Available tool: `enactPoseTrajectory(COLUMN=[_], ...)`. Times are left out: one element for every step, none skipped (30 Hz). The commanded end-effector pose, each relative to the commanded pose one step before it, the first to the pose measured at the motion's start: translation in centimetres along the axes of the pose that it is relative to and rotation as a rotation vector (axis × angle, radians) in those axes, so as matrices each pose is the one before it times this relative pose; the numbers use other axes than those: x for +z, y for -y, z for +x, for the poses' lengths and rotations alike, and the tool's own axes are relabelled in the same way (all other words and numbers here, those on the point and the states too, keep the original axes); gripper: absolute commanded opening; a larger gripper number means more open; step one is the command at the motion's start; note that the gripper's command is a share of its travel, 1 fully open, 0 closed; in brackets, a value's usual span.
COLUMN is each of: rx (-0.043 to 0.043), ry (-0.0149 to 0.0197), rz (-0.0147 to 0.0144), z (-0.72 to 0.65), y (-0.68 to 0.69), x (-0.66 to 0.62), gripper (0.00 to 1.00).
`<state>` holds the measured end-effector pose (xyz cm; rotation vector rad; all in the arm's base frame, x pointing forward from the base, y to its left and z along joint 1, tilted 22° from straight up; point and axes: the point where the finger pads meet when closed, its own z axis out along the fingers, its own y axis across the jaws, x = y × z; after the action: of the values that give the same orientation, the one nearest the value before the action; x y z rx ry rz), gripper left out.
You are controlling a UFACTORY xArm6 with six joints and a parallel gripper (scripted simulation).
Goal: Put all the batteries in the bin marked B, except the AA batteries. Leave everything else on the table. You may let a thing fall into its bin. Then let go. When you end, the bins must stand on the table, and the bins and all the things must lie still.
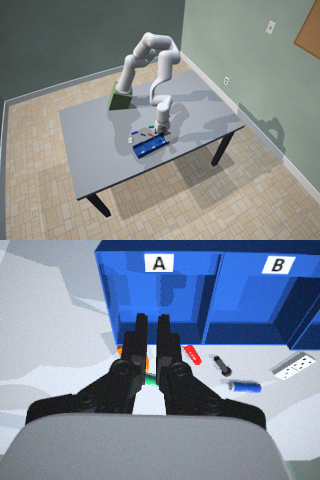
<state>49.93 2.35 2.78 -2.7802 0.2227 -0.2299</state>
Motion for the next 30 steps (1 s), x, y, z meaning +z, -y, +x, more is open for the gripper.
enactPoseTrajectory(rx=[-0.00121,0.00001,0.00001,0.00001,0.00001,0.00001,0.00001,0.00001,0.00001,0.00001,0.00001,0.00001,0.0,0.0,0.0,0.0,0.0,0.00001,0.0,0.0,0.0,0.0,0.0,0.0,0.00001,0.0,0.0,0.0,0.0,0.0], ry=[-0.00546,0.00001,0.00001,0.00001,0.00001,0.00001,0.00001,0.00001,0.00001,0.00001,0.00001,0.00001,0.00001,0.00001,0.0,0.0,0.0,0.00001,0.0,0.0,0.0,0.0,0.0,0.0,0.00003,-0.00001,-0.00001,0.0,0.0,0.0], rz=[0.00075,0.0,0.0,0.0,0.0,0.0,0.0,0.0,0.0,0.0,0.0,0.0,0.0,0.0,0.0,0.0,0.00002,0.0,0.0,0.0,0.0,0.0,0.0,0.0,-0.00003,0.00001,0.00001,0.0,0.0,0.0], z=[0.238,-0.001,-0.001,-0.001,-0.001,-0.001,-0.001,-0.001,-0.001,-0.001,-0.001,-0.001,-0.001,-0.001,0.0,0.0,-0.001,-0.001,0.0,0.0,0.0,0.0,0.0,0.0,0.001,0.0,0.0,0.0,0.0,0.0], y=[0.066,0.0,0.0,0.0,0.0,0.0,0.0,0.0,0.0,0.0,0.0,0.0,0.0,0.0,0.0,0.0,-0.001,0.0,0.0,0.0,0.0,0.0,0.0,0.0,0.002,-0.001,0.0,0.0,0.0,0.0], x=[0.685,0.266,0.267,0.267,0.267,0.267,0.267,0.267,0.267,0.267,0.267,0.267,0.267,0.267,0.0,0.0,0.269,0.267,0.074,0.001,0.001,0.001,0.001,0.0,-0.006,0.002,0.001,0.001,0.001,0.0], gripper=[0.07,0.07,0.07,0.07,0.07,0.07,0.07,0.07,0.07,0.07,0.07,0.07,0.07,0.07,0.07,0.07,0.07,0.07,0.07,0.07,0.07,0.07,0.07,0.07,0.07,0.07,0.07,0.07,0.07,0.07])
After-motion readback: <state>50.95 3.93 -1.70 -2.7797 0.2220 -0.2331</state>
